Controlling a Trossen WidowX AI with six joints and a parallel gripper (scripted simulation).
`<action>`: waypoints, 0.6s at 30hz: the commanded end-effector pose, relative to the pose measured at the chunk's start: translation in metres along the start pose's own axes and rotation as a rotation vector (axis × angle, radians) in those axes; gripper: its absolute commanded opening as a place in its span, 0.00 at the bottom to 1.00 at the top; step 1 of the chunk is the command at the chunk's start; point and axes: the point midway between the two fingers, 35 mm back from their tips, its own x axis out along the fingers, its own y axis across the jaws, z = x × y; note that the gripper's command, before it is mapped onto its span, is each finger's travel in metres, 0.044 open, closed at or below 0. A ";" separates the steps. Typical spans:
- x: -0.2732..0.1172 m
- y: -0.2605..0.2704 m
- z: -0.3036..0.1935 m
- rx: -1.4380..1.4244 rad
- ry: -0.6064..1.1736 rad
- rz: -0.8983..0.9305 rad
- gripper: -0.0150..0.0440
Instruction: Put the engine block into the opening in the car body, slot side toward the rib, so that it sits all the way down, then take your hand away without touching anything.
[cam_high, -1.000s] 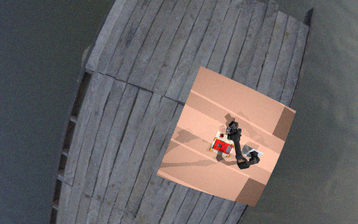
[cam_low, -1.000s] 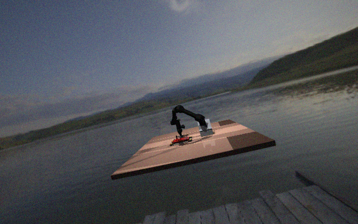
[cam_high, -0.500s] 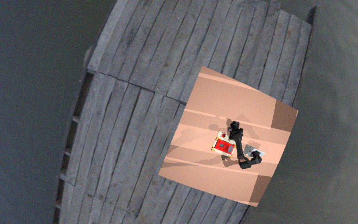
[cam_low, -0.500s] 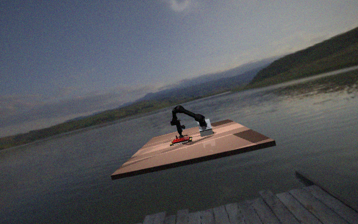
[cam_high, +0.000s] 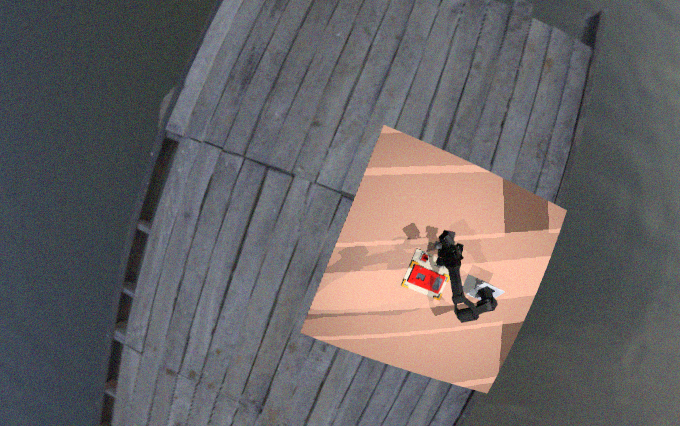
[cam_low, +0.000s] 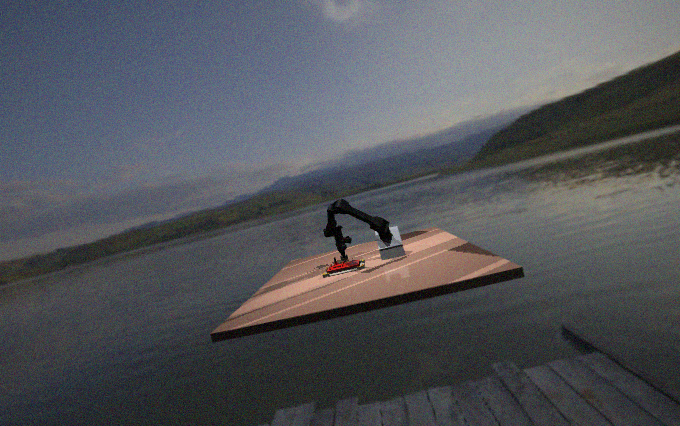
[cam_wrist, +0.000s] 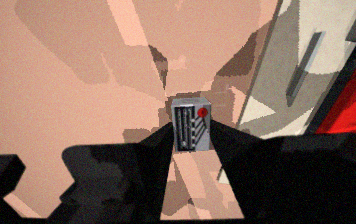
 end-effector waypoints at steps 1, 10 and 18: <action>-0.013 0.003 -0.004 -0.008 0.007 0.012 0.25; -0.040 0.005 -0.005 0.005 0.005 0.008 0.25; -0.065 0.005 -0.005 0.016 0.004 0.002 0.25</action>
